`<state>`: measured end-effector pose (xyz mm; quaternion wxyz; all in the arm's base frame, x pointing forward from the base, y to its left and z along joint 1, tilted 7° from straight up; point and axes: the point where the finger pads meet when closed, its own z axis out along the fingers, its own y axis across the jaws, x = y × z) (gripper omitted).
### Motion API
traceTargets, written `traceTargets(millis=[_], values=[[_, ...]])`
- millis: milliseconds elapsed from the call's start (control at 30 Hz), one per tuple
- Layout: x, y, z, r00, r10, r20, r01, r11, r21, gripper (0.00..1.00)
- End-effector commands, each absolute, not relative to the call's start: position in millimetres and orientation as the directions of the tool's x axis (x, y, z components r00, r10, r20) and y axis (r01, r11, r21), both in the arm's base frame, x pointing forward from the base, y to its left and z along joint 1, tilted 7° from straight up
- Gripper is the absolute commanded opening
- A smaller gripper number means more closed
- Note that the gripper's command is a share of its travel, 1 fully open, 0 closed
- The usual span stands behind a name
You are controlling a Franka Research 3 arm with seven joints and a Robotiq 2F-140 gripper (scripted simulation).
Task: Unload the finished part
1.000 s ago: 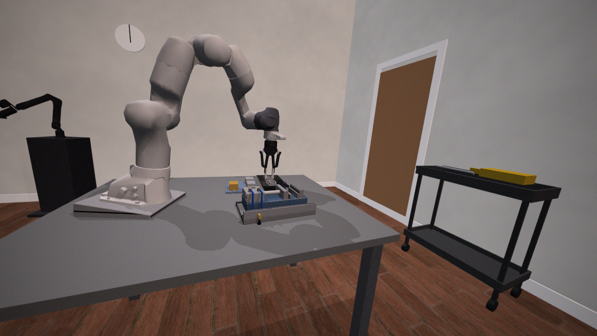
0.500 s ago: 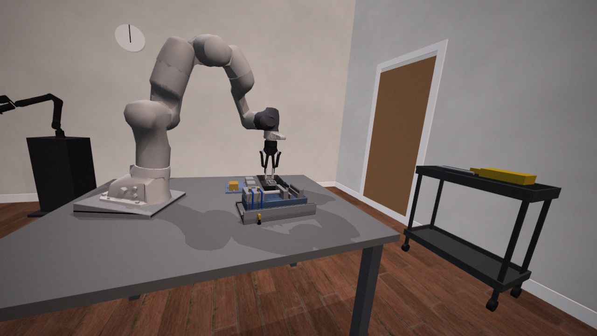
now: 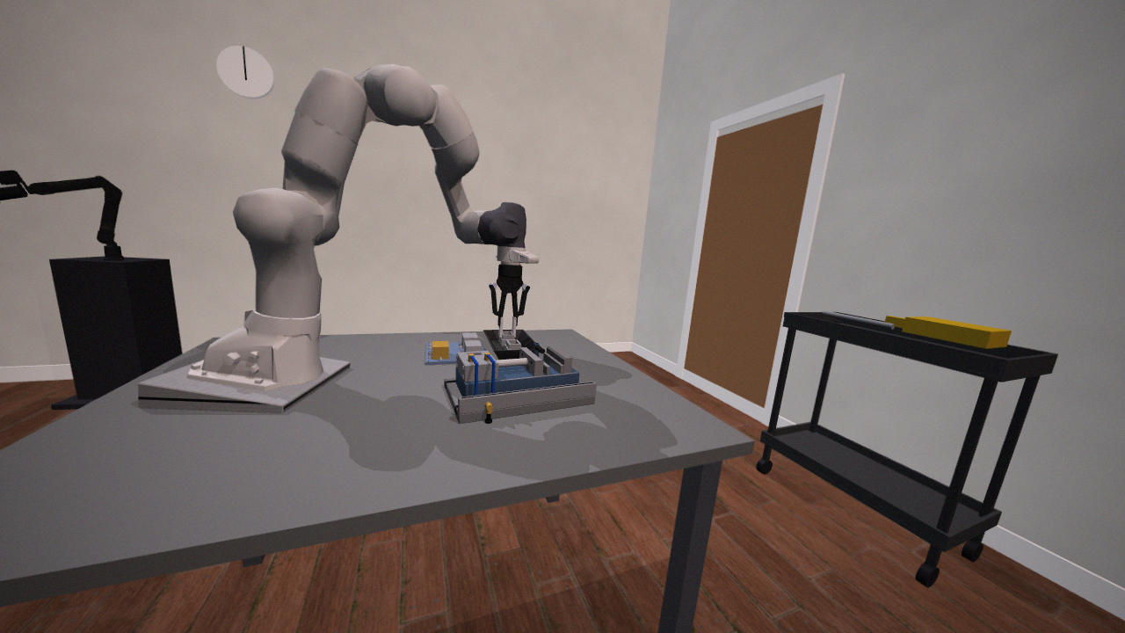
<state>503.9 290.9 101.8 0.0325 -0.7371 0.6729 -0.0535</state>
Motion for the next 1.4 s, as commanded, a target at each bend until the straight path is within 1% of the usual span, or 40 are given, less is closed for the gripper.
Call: traceTargets(millis=[0, 267, 300, 1367], values=[[505.3, 292.1, 102.5, 0.087, -0.996, 0.034, -0.988, -0.090, -0.126, 0.00], [505.3, 292.1, 102.5, 0.087, -0.996, 0.034, -0.988, -0.090, -0.126, 0.00], [505.3, 292.1, 102.5, 0.087, -0.996, 0.034, -0.988, -0.090, -0.126, 0.40], [505.3, 292.1, 102.5, 0.087, -0.996, 0.034, -0.988, -0.090, -0.126, 0.40]])
